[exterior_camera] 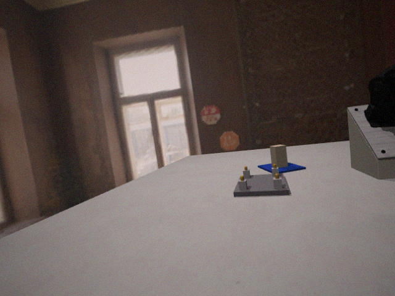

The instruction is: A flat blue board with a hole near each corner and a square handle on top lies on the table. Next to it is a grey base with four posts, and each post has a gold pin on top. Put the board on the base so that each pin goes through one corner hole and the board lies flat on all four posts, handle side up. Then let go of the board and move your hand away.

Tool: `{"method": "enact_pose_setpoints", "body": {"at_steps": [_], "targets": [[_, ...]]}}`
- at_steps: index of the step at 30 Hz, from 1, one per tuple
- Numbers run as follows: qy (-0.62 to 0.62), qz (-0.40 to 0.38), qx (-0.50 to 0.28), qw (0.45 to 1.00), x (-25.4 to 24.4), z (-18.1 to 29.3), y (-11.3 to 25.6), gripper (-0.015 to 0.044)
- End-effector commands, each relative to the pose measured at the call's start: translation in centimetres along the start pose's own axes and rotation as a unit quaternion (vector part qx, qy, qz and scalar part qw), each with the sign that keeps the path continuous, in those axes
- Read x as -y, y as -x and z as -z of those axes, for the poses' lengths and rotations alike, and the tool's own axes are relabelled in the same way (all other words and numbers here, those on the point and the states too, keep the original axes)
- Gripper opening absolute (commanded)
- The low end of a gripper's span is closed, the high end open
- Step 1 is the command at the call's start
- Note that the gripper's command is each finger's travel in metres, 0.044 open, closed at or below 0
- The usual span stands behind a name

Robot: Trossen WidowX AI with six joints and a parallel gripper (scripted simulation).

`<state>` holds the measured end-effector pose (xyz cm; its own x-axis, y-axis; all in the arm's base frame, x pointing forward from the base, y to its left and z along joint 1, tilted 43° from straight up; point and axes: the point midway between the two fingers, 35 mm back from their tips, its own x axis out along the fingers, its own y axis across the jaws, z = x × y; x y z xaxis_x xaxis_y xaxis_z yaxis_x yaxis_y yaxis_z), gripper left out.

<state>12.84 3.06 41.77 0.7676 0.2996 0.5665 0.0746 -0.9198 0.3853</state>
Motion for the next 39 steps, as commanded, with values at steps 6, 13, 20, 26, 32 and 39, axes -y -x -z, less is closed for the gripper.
{"method": "enact_pose_setpoints", "body": {"at_steps": [6,13,20,26,32,39], "targets": [[-0.206,-0.063,0.079,0.973,-5.4,-5.0,-1.9,0.0440],[-0.486,-0.181,0.192,0.833,-10.9,-15.4,-2.6,0.0440],[-0.682,-0.314,0.286,0.595,-12.1,-26.8,-0.2,0.0440],[-0.758,-0.430,0.344,0.349,-9.6,-35.9,3.8,0.0440],[-0.749,-0.533,0.379,0.103,-5.4,-41.9,8.7,0.0440],[-0.627,-0.642,0.392,-0.205,0.9,-45.5,15.3,0.0440]]}}
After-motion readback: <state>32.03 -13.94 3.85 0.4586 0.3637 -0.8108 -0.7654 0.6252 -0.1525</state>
